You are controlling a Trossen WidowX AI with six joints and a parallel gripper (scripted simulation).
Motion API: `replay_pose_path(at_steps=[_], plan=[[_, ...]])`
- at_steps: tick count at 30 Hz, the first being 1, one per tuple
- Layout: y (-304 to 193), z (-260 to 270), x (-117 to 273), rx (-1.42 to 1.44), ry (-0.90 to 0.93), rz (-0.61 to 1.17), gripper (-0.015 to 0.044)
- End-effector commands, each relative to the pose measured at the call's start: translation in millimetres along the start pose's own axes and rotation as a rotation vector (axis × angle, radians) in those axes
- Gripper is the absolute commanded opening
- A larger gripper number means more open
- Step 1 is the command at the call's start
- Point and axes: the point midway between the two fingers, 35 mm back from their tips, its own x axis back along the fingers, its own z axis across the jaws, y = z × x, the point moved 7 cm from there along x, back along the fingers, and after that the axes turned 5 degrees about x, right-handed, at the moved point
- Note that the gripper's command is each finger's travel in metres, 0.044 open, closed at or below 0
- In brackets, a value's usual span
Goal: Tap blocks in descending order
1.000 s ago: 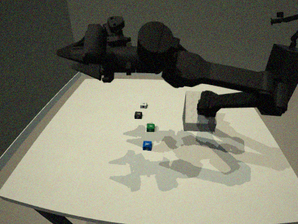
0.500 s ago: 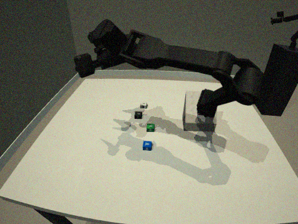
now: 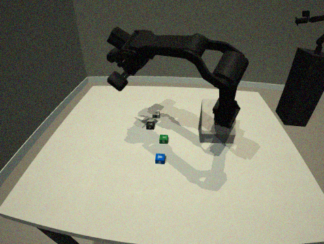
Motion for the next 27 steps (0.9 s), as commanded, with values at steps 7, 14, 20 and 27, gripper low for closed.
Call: replay_pose_path(at_steps=[7, 14, 20, 27], plan=[[-63, -78, -52, 0.248, 0.271, 0.482, 0.0400], [-89, -99, -61, 0.303, 0.469, 0.576, 0.0400], [-89, -99, -61, 0.303, 0.469, 0.576, 0.0400], [-89, -99, -61, 0.303, 0.469, 0.576, 0.0400]])
